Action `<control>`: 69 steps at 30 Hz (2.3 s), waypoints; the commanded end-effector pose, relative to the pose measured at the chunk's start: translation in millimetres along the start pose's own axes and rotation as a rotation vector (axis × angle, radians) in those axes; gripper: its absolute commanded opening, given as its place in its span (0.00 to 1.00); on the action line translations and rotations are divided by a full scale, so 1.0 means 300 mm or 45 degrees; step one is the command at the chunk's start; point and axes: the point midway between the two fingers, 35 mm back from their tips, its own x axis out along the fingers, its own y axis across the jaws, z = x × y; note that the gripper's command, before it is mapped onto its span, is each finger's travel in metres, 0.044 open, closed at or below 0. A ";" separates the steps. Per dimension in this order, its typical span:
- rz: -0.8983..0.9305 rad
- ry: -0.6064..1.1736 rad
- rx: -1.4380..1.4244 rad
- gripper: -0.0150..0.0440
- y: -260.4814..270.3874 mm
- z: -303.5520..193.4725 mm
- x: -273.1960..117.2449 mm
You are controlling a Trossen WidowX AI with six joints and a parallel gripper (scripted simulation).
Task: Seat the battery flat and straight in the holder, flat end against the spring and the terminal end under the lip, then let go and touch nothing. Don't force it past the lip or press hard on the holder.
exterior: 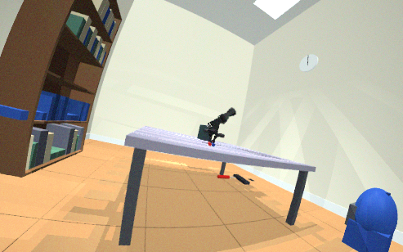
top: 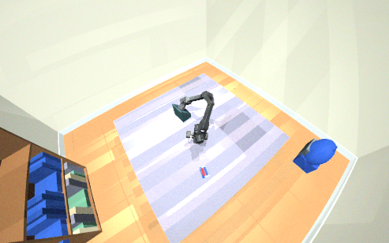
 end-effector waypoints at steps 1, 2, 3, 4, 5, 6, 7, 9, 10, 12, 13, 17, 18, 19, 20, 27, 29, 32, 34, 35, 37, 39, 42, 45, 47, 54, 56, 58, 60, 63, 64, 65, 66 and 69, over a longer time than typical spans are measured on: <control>-0.005 -0.017 -0.001 0.36 -0.002 0.002 0.001; -0.005 -0.017 -0.001 0.36 -0.002 0.001 0.001; -0.005 -0.018 -0.001 0.36 -0.002 0.000 0.001; -0.005 -0.019 0.000 0.36 -0.002 -0.002 0.001; -0.004 -0.021 0.000 0.36 -0.002 -0.004 0.001; -0.004 -0.022 0.000 0.36 -0.001 -0.006 0.002; -0.004 -0.023 0.000 0.36 -0.001 -0.008 0.002; -0.004 -0.024 0.000 0.36 -0.001 -0.013 0.002; -0.003 -0.025 0.001 0.36 -0.001 -0.015 0.003; -0.003 -0.026 0.001 0.36 0.000 -0.019 0.003; -0.003 -0.027 0.001 0.36 0.000 -0.022 0.004; -0.002 -0.030 0.002 0.36 0.000 -0.031 0.005; -0.002 -0.031 0.002 0.36 0.000 -0.033 0.005; -0.002 -0.031 0.003 0.36 0.000 -0.035 0.005; -0.001 -0.032 0.003 0.36 0.001 -0.038 0.006; 0.000 -0.035 0.004 0.36 0.001 -0.048 0.007; 0.000 -0.035 0.004 0.36 0.001 -0.048 0.007; 0.000 -0.035 0.004 0.36 0.001 -0.048 0.007; -0.001 -0.036 0.004 0.36 0.001 -0.048 0.007; -0.002 -0.036 0.004 0.36 0.001 -0.048 0.007; -0.002 -0.036 0.004 0.36 0.001 -0.048 0.007; -0.002 -0.036 0.004 0.40 0.001 -0.048 0.007; -0.002 -0.036 0.004 0.53 0.001 -0.048 0.007; -0.002 -0.037 0.003 0.53 0.000 -0.048 0.002; -0.002 -0.037 0.002 0.53 0.000 -0.049 -0.008; -0.003 -0.038 -0.001 0.53 -0.003 -0.051 -0.043; 0.002 -0.029 0.011 0.58 -0.007 -0.057 -0.038; 0.000 -0.033 0.009 0.67 -0.009 -0.058 -0.083; -0.003 -0.038 0.006 0.76 -0.015 -0.063 -0.157; -0.006 -0.041 0.001 0.89 -0.026 -0.081 -0.260; -0.006 -0.041 0.000 0.93 -0.029 -0.084 -0.277; -0.006 -0.041 0.000 0.98 -0.029 -0.086 -0.283; -0.006 -0.041 0.000 1.00 -0.031 -0.086 -0.282; -0.006 -0.041 0.000 1.00 -0.033 -0.087 -0.282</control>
